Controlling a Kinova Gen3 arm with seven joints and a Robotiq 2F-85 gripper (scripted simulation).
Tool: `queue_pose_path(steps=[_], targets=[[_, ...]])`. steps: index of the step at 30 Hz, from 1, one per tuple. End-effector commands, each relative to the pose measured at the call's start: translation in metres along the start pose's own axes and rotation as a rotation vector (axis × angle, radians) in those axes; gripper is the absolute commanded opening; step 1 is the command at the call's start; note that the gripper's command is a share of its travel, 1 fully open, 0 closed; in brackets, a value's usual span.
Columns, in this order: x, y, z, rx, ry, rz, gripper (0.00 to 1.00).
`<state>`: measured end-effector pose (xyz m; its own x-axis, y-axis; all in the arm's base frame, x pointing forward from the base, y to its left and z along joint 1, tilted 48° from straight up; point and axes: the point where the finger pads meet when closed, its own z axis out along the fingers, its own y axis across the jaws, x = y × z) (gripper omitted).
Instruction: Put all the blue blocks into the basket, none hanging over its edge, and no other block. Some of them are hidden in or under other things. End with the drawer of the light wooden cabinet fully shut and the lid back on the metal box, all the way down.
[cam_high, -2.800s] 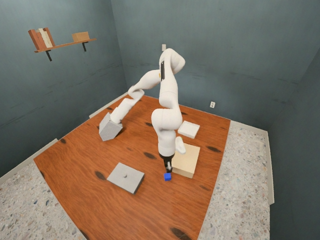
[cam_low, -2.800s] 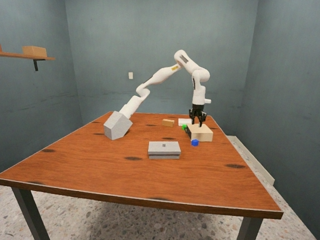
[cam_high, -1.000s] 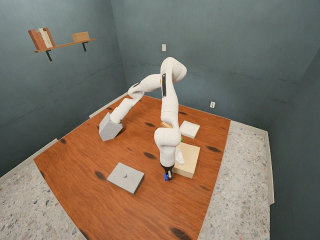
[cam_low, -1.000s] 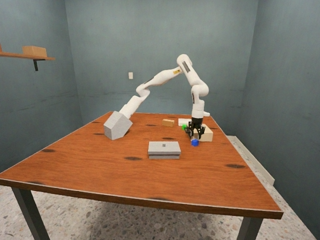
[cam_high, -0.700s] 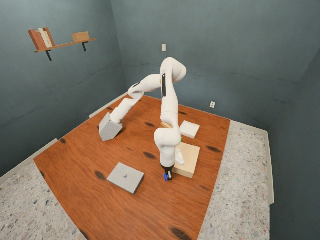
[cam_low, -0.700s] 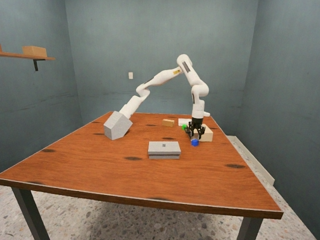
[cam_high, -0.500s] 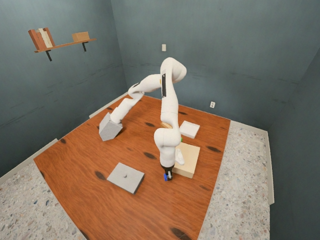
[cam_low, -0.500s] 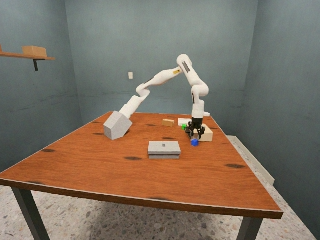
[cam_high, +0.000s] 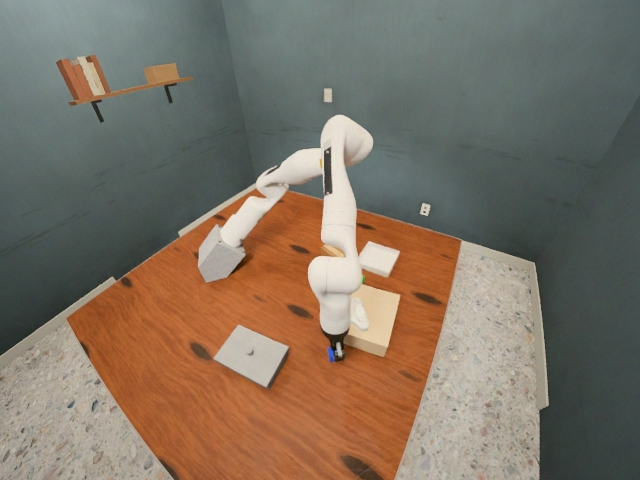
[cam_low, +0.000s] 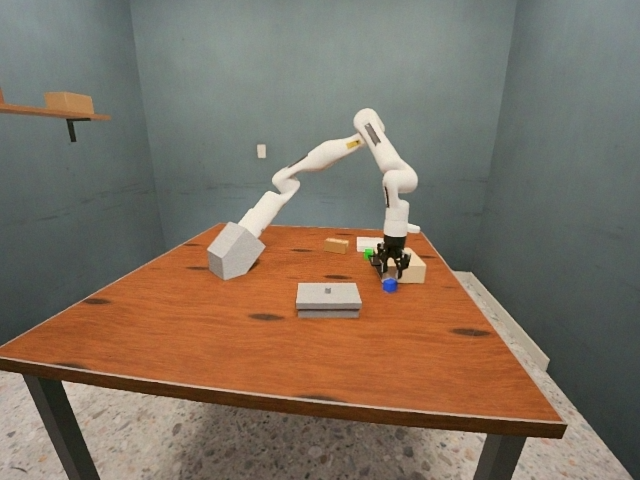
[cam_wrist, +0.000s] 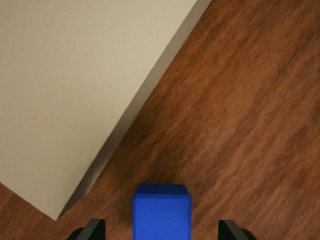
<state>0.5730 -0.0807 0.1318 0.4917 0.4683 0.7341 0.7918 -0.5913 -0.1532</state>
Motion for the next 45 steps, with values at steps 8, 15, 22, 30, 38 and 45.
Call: queue_pose_path(steps=[8, 15, 22, 30, 38, 45], targets=[[0.001, 0.002, 0.000, -0.004, 0.002, -0.005, 0.69], [0.001, 0.002, 0.001, -0.004, 0.002, -0.005, 0.69], [0.001, 0.001, 0.003, -0.003, 0.002, -0.004, 0.69], [0.000, 0.000, 0.011, 0.000, 0.002, -0.002, 0.69], [0.000, 0.001, 0.019, -0.001, 0.002, -0.002, 0.69], [-0.001, 0.001, 0.030, 0.000, 0.001, -0.001, 0.69]])
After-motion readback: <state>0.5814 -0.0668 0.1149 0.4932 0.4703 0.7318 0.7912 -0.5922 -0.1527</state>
